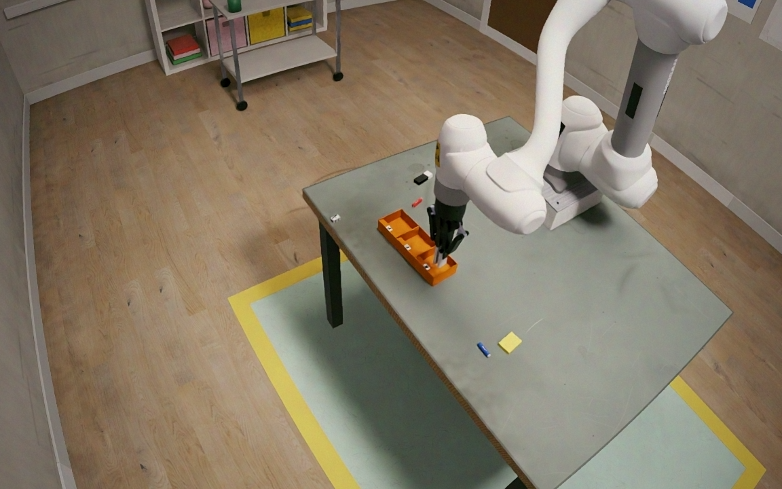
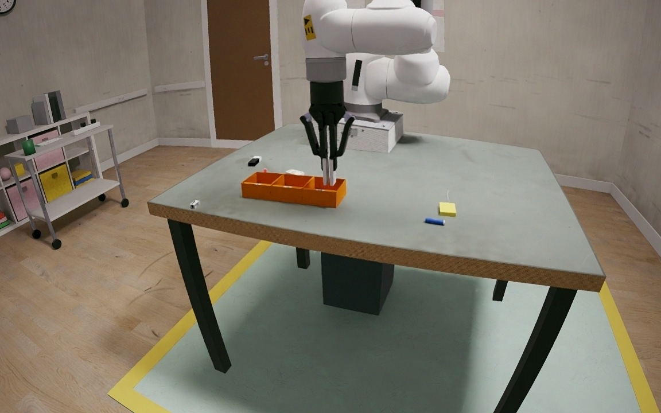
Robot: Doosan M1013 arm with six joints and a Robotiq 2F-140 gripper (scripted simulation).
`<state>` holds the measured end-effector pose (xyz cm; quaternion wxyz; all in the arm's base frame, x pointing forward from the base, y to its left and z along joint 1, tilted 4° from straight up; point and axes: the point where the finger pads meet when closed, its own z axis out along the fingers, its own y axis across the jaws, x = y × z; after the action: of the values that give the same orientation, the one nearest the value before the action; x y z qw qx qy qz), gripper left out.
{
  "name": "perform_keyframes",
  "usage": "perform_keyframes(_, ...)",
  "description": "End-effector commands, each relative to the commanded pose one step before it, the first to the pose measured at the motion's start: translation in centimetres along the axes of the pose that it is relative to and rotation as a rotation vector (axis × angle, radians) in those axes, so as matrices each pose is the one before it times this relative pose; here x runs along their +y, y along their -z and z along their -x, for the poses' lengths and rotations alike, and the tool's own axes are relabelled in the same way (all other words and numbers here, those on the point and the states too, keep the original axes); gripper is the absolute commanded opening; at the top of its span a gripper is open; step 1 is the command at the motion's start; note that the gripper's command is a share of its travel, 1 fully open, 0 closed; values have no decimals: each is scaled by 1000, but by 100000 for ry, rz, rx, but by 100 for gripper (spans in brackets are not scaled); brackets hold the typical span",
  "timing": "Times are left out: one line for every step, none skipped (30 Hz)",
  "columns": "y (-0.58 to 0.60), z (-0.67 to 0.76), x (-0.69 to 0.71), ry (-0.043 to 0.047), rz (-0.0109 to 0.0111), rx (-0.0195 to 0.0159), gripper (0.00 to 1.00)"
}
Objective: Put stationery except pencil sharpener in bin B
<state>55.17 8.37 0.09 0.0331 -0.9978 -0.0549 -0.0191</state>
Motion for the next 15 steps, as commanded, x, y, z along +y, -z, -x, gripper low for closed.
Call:
perform_keyframes(-1509,64,-207,607,58,-110,15)
perform_keyframes(0,0,0,0,0,0,15)
perform_keyframes(0,0,0,0,0,0,15)
perform_keyframes(-267,0,0,0,0,0,15)
perform_keyframes(-267,0,0,0,0,0,15)
perform_keyframes(-267,0,0,0,0,0,15)
perform_keyframes(-173,0,0,0,0,0,15)
perform_keyframes(0,0,0,0,0,0,15)
perform_keyframes(0,0,0,0,0,0,15)
perform_keyframes(0,0,0,0,0,0,15)
perform_keyframes(0,0,0,0,0,0,15)
perform_keyframes(0,0,0,0,0,0,15)
perform_keyframes(0,0,0,0,0,0,15)
perform_keyframes(0,0,0,0,0,0,15)
perform_keyframes(0,0,0,0,0,0,15)
